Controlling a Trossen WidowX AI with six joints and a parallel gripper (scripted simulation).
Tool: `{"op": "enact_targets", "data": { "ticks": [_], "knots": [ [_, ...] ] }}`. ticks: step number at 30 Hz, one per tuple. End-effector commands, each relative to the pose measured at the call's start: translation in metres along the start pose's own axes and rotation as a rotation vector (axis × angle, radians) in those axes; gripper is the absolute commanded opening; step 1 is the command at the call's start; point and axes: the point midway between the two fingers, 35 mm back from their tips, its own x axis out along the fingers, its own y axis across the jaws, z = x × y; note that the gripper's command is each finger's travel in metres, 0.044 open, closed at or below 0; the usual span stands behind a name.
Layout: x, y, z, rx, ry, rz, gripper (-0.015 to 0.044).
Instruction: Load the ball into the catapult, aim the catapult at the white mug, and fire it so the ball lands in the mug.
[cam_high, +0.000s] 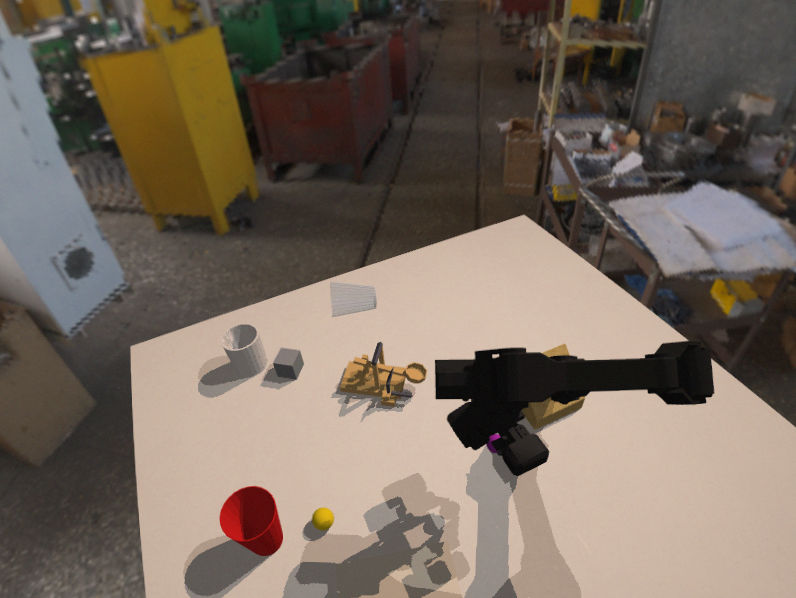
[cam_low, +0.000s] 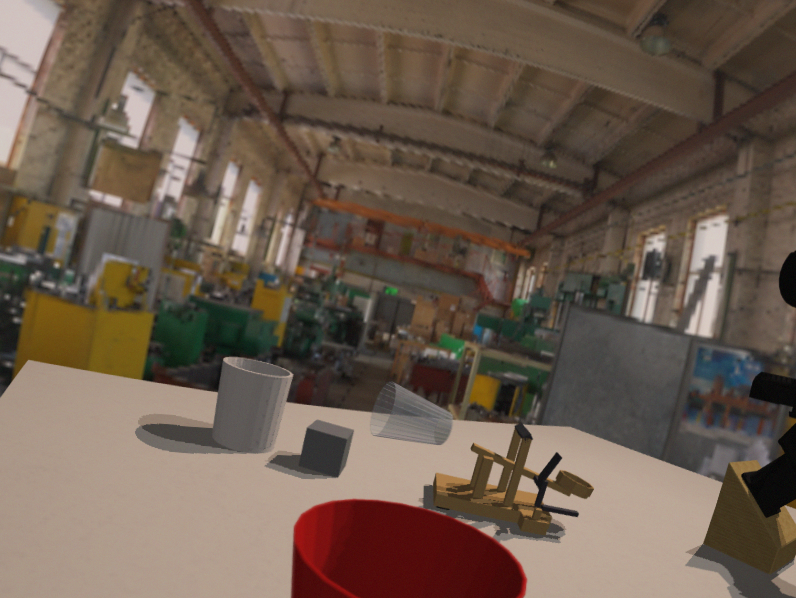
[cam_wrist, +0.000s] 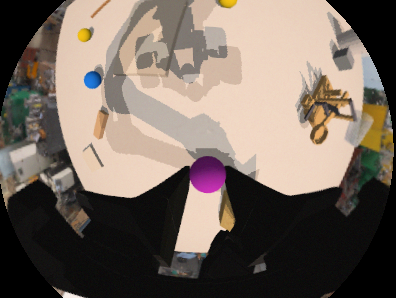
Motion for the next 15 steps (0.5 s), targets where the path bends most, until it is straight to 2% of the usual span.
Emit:
{"op": "enact_targets", "data": {
  "ticks": [1, 15],
  "knots": [
    [-0.003, -0.012, 0.008, 0.035, 0.015, -0.009, 0.0000],
    [-0.009, -0.063, 0.032, 0.181, 0.071, -0.020, 0.0000]
  ]
}}
